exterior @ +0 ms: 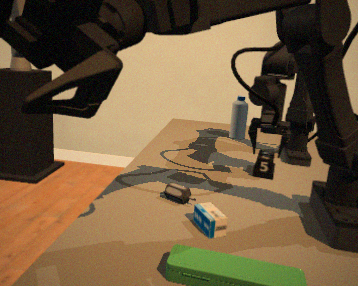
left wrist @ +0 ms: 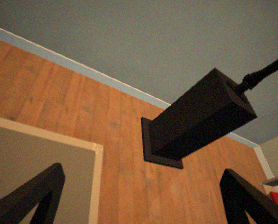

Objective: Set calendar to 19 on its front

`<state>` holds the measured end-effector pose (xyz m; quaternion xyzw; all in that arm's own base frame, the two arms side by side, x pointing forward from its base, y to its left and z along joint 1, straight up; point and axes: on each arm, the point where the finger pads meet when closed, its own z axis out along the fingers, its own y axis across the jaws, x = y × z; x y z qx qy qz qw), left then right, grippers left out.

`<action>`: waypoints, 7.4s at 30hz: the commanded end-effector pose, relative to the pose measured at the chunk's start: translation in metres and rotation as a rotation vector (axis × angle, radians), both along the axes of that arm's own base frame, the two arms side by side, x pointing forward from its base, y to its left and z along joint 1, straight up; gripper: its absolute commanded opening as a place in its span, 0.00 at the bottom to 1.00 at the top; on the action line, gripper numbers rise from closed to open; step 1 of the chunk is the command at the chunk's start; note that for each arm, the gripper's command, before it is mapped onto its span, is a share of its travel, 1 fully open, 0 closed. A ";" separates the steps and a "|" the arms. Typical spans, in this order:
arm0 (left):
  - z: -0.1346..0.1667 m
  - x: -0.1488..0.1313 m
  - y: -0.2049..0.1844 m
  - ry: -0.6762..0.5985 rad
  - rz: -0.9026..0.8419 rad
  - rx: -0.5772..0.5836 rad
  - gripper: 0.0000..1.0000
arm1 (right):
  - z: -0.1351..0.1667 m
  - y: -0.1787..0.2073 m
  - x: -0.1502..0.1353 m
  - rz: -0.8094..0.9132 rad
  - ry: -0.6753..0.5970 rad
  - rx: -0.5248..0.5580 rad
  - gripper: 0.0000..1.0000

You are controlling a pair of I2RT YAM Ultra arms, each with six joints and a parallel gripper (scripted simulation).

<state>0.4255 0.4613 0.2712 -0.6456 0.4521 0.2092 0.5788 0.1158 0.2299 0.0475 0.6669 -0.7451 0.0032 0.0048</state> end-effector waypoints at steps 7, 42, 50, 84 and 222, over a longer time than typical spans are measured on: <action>0.008 -0.001 0.000 -0.014 0.000 0.011 1.00 | -0.013 0.006 -0.002 -0.005 0.002 0.017 0.69; 0.008 -0.001 0.000 -0.014 0.000 0.011 1.00 | -0.030 0.004 0.000 -0.004 -0.004 0.026 0.42; 0.008 -0.001 0.000 -0.014 0.000 0.011 1.00 | -0.026 0.002 0.000 -0.004 -0.006 0.017 0.23; 0.030 -0.005 -0.162 0.494 -0.671 -0.048 1.00 | 0.026 0.023 0.002 -0.007 -0.002 0.009 0.40; -0.011 -0.328 -0.567 0.641 -2.313 0.574 1.00 | -0.027 -0.032 0.161 -1.947 -0.010 0.032 0.40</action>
